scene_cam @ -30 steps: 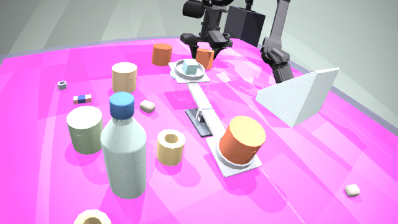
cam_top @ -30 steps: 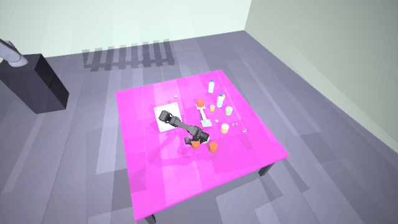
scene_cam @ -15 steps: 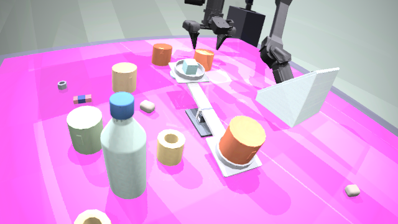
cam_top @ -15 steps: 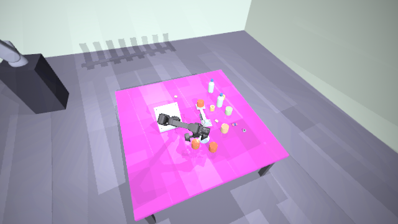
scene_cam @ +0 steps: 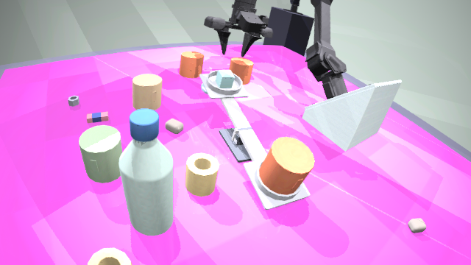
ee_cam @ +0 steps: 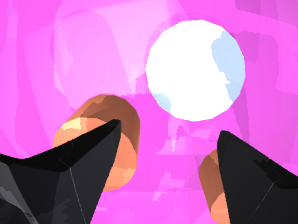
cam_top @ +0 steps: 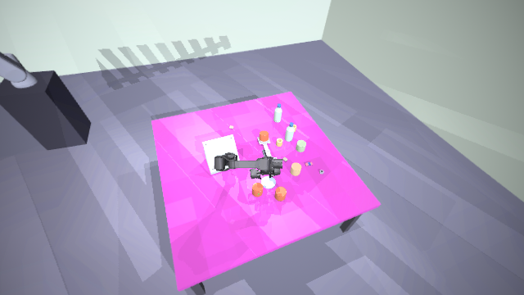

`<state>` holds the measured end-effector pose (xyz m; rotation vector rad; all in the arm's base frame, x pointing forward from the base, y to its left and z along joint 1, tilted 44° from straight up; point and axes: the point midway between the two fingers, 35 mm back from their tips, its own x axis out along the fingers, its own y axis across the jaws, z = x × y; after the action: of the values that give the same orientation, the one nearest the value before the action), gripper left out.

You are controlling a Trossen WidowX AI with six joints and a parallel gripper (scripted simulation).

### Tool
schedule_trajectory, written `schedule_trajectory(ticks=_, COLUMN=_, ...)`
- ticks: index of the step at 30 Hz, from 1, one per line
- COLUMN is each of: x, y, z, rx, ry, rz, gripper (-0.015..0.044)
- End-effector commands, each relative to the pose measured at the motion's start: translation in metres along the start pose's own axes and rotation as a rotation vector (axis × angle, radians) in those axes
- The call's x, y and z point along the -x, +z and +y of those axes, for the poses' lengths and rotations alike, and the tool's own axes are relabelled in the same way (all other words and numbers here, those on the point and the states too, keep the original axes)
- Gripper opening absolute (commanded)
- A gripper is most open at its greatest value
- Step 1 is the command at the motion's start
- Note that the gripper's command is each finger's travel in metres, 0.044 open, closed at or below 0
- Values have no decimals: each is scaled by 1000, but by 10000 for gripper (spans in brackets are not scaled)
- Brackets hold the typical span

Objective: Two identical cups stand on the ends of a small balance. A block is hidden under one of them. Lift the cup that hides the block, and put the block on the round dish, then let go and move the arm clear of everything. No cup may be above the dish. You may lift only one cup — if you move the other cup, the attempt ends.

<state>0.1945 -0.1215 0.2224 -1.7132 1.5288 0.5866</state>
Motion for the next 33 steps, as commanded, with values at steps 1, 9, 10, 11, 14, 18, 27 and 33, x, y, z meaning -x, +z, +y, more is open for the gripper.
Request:
schedule_trajectory(ticks=1, x=1, y=31, z=-28, rx=5, ry=33, rz=-16, gripper=260)
schedule_trajectory(ticks=9, x=13, y=118, z=-71, rx=13, ry=77, rz=43, gripper=260)
schedule_trajectory(ticks=10, x=15, y=130, z=-74, rx=15, ry=76, rz=58, gripper=260)
schedule_trajectory(ticks=11, x=17, y=141, z=-77, rx=16, ry=73, rz=71, gripper=260)
schedule_trajectory(ticks=14, x=19, y=149, z=-78, rx=17, ry=70, rz=81, gripper=260)
schedule_trajectory(ticks=18, x=18, y=149, z=-78, rx=17, ry=70, rz=81, gripper=260)
schedule_trajectory(ticks=27, x=2, y=148, z=-77, rx=16, ry=70, rz=82, gripper=260)
schedule_trajectory(ticks=33, x=-8, y=147, z=-77, rx=16, ry=70, rz=81, gripper=260)
